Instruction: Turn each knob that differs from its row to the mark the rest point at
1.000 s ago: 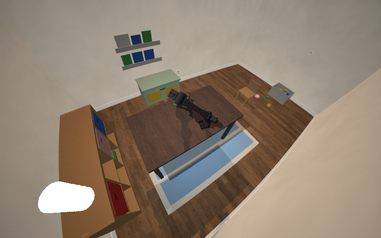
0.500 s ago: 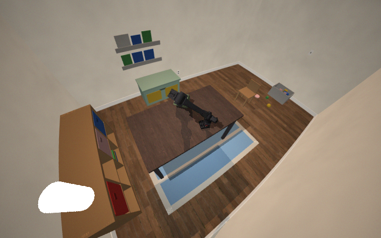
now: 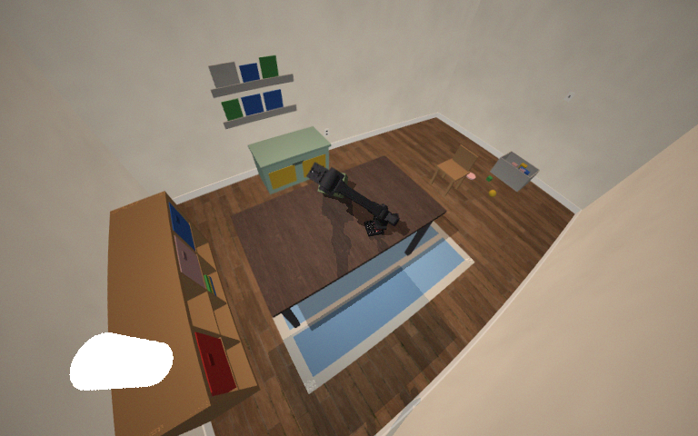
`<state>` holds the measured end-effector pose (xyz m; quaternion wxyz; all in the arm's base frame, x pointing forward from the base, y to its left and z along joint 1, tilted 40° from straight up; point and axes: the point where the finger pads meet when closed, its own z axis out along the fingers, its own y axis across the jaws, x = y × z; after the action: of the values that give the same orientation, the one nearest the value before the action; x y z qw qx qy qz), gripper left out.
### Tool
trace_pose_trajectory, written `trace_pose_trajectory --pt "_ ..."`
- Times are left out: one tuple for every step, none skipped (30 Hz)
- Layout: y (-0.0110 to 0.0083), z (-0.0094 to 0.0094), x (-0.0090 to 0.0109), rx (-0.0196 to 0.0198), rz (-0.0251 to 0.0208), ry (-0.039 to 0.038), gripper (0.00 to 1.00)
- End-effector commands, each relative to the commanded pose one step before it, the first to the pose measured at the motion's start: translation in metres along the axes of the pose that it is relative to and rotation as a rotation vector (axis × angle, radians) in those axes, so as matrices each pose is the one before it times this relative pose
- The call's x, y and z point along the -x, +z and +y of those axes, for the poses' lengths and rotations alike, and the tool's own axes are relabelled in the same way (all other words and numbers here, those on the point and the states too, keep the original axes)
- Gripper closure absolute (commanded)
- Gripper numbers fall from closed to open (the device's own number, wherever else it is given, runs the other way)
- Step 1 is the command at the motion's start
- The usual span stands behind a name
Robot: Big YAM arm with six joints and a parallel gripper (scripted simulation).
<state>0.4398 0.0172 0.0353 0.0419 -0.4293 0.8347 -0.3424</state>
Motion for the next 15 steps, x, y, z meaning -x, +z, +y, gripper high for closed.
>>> trace_pose_trajectory --pt "0.00347 -0.01748 0.00615 -0.00896 -0.00838 -0.09864 0.92" --pt "0.00001 0.00005 0.00003 0.00024 -0.0002 -0.02676 0.92" --pt "0.00001 0.00004 0.00002 0.00018 -0.00014 -0.0265 0.92" --pt "0.00001 0.00004 0.00002 0.00017 -0.00014 -0.02597 0.92" --pt "0.00001 0.00003 0.00001 0.00012 -0.00007 -0.02518 0.92" --pt "0.00001 0.00003 0.00001 0.00012 -0.00008 -0.02415 0.92" --pt "0.00001 0.00003 0.00001 0.0001 -0.00005 -0.0229 0.92" --pt "0.0 0.0 0.0 0.0 0.0 0.0 0.92" --pt "0.0 0.0 0.0 0.0 0.0 0.0 0.92" --pt "0.00001 0.00003 0.00001 0.0001 -0.00005 -0.02145 0.92" --pt "0.00001 0.00002 0.0 0.00006 0.00001 -0.01979 0.92" --pt "0.00001 0.00002 0.0 0.00005 0.00001 -0.018 0.92" --pt "0.00041 0.00142 -0.00037 0.00191 0.00093 -0.01767 0.92" --pt "0.00005 0.00016 -0.00004 0.00024 0.0001 -0.01424 0.92" --pt "0.00001 0.00001 0.0 0.00004 0.00001 -0.01202 0.92"
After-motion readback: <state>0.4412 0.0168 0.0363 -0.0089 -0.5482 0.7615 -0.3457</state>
